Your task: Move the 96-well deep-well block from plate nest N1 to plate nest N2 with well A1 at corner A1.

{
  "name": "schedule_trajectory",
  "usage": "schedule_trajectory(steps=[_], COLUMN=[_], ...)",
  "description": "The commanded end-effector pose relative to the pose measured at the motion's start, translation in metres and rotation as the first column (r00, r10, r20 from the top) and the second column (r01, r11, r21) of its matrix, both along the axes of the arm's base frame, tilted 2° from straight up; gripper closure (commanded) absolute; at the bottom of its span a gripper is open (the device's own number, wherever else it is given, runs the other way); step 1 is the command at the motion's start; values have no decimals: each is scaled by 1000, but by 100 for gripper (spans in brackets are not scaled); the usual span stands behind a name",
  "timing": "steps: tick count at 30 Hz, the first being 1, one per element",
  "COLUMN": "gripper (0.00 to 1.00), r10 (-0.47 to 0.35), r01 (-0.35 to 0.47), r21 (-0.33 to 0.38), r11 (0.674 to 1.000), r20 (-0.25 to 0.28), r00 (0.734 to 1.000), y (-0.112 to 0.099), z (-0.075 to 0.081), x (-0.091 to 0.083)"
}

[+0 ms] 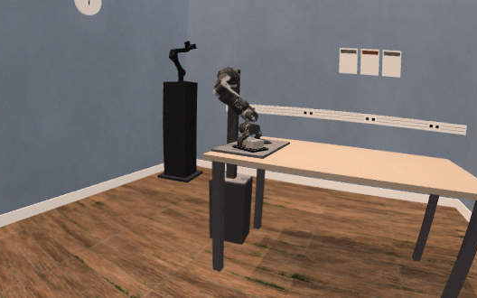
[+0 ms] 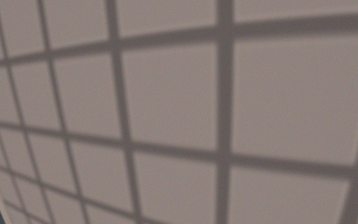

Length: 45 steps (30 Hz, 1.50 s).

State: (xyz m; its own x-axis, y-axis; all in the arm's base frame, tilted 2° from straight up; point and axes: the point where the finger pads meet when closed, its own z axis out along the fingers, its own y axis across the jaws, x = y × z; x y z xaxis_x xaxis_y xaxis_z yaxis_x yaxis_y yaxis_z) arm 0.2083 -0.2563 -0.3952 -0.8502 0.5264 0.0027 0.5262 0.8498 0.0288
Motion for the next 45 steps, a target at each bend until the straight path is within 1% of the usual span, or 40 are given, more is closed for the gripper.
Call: schedule_trajectory(steps=[1,8,13,25,30,42,45], gripper=[23,23,23,23,23,23,23], r10=[-1,-1,-2,-2,-1,-1,-1], r01=[1,1,2,2,1,1,1], r21=[-5,-5,-5,-5,-2,-2,-2], r11=[1000,1000,1000,1000,1000,1000,1000], r20=[2,2,7,7,5,5,7], r00=[1000,1000,1000,1000,1000,1000,1000], y=[-1,-1,-2,-2,-2,-2,-1], z=[0,0,4,4,2,2,3], x=[0,0,5,5,0,0,3])
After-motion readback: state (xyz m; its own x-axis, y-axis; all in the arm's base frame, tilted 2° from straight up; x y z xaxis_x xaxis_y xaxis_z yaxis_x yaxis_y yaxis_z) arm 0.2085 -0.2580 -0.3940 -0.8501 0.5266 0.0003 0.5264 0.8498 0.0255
